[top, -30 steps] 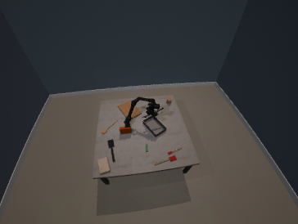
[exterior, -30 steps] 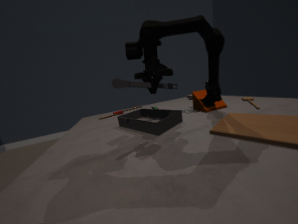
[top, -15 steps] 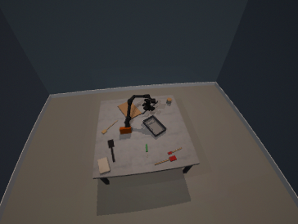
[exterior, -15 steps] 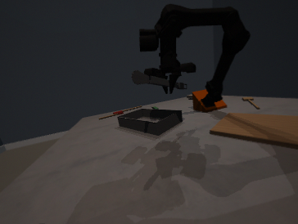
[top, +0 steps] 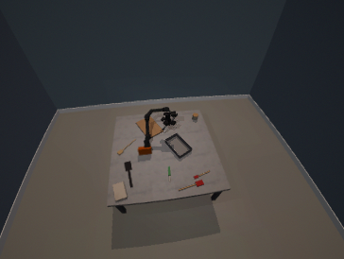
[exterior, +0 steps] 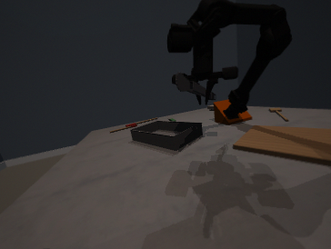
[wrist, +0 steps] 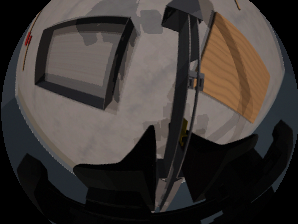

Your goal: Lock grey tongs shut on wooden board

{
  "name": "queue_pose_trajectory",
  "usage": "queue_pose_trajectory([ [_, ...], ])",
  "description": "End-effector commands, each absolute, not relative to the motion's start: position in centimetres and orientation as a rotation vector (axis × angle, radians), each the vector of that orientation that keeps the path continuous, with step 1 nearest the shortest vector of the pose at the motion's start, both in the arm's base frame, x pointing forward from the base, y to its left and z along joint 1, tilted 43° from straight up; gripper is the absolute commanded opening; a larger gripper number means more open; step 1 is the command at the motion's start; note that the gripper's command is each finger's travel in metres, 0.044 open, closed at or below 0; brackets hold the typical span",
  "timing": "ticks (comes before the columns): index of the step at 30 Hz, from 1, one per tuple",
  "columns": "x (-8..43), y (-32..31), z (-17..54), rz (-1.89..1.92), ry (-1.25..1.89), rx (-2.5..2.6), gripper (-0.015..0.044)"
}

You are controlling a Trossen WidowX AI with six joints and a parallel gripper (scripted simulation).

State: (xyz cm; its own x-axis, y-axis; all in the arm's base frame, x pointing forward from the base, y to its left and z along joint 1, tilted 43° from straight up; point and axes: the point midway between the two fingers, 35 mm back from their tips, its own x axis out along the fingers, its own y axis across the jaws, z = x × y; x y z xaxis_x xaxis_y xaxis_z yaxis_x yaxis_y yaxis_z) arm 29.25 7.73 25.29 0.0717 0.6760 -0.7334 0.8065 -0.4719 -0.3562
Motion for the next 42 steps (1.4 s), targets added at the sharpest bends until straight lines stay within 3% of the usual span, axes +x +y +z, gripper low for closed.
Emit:
queue_pose_trajectory([
  [1,28.2,8.9,26.1,-1.316,1.533,2.146,-0.015],
  [23,20.2,16.1,30.3,-1.043,1.604,1.861,-0.015],
  [42,11.7,18.5,33.5,-0.778,1.682,1.683,-0.015],
])
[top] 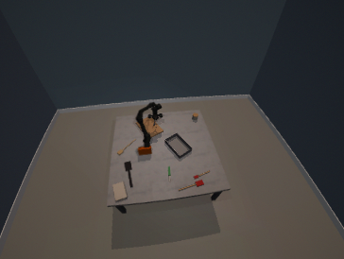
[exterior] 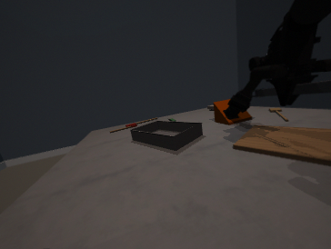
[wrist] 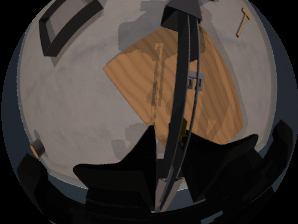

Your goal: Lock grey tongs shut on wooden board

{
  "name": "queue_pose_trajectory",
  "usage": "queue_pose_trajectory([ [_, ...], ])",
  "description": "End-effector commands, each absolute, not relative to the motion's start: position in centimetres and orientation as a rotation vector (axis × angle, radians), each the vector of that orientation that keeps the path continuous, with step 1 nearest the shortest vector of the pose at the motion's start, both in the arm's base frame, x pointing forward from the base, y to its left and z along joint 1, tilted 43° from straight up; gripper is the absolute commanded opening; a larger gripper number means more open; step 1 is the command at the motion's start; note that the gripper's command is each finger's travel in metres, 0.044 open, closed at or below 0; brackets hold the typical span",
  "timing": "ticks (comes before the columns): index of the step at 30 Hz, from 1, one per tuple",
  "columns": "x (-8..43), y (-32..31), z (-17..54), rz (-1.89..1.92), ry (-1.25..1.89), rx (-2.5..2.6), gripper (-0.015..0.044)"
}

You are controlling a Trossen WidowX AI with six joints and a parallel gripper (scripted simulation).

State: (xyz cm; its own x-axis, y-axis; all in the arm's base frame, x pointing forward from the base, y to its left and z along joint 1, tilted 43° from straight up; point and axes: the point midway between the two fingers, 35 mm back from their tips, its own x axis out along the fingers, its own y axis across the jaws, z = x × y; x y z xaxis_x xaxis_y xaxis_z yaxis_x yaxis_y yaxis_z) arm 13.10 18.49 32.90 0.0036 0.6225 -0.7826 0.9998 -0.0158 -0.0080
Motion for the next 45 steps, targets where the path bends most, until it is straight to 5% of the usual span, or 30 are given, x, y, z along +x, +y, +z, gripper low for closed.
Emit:
queue_pose_trajectory([
  [1,11.3,18.5,33.7,-0.763,1.686,1.675,-0.015],
  [21,3.7,16.9,36.2,-0.499,1.788,1.548,-0.015],
  [45,5.1,19.2,37.3,-0.388,1.977,1.856,-0.015],
])
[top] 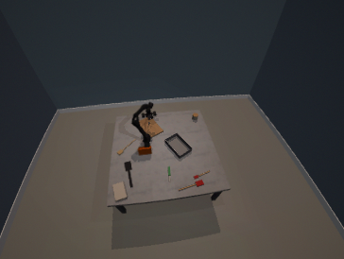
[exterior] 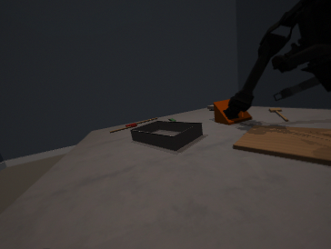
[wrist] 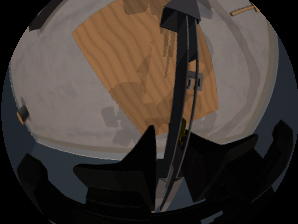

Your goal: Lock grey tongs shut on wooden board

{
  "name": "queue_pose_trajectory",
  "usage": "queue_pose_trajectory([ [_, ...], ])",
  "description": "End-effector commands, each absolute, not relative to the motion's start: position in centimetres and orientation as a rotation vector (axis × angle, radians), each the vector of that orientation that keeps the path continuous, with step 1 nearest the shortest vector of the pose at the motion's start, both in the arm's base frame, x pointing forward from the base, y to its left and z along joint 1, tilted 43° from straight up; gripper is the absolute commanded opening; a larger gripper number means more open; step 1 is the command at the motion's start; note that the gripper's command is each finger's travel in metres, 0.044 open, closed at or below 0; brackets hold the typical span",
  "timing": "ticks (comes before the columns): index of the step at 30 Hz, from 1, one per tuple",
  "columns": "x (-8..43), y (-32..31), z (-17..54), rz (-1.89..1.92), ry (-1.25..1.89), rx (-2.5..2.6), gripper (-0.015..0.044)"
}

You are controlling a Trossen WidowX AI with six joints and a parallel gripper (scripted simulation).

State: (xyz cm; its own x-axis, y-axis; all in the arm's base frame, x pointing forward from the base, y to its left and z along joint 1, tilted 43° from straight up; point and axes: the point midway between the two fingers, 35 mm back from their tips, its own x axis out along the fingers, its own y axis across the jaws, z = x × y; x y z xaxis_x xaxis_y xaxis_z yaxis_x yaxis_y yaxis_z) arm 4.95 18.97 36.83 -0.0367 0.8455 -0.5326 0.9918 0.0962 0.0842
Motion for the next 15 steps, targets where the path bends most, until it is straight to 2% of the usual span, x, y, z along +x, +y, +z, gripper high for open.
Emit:
queue_pose_trajectory([
  [1,5.17,19.26,37.33,-0.376,1.988,1.874,-0.015],
  [15,6.06,19.43,37.85,-0.184,2.151,2.034,-0.015],
])
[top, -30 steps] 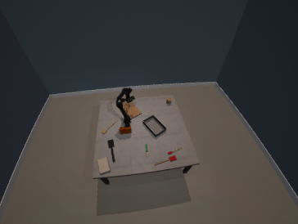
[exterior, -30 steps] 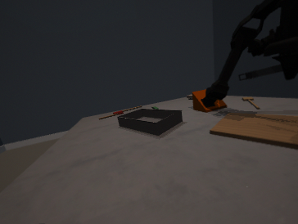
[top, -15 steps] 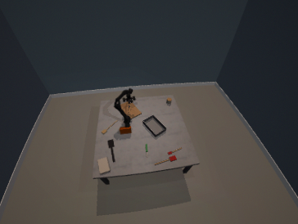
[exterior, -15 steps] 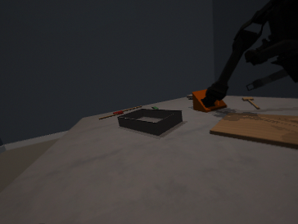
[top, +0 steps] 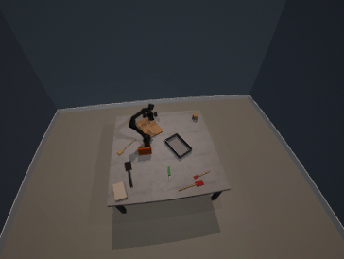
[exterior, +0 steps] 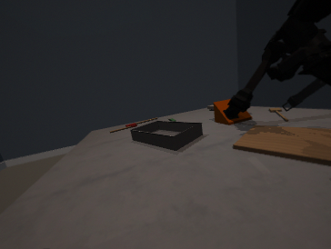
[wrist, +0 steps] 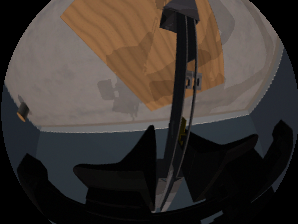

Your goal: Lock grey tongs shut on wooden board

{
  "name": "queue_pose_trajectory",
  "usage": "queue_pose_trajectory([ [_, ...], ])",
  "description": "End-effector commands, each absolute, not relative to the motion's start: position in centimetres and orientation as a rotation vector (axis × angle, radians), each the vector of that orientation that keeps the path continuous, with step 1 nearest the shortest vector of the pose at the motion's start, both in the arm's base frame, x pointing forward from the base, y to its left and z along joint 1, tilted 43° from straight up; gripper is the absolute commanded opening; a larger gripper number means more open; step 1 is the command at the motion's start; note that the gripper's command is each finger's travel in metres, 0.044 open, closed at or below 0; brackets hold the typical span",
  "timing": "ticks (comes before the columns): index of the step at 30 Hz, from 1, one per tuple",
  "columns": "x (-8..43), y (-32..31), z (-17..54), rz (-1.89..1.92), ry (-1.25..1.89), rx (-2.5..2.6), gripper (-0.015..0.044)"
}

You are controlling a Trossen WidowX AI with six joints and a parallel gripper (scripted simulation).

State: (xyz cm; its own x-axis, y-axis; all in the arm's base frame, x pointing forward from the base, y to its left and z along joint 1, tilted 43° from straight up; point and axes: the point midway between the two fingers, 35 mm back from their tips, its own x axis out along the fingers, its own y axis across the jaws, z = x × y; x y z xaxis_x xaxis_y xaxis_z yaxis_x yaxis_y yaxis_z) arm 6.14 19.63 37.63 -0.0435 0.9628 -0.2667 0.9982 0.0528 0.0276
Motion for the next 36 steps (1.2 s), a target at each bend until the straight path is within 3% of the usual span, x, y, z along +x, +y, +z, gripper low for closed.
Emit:
queue_pose_trajectory([
  [1,6.1,19.4,37.8,-0.17,2.162,2.04,-0.015],
  [36,4.4,16.4,33.4,0.155,2.38,1.917,-0.015],
])
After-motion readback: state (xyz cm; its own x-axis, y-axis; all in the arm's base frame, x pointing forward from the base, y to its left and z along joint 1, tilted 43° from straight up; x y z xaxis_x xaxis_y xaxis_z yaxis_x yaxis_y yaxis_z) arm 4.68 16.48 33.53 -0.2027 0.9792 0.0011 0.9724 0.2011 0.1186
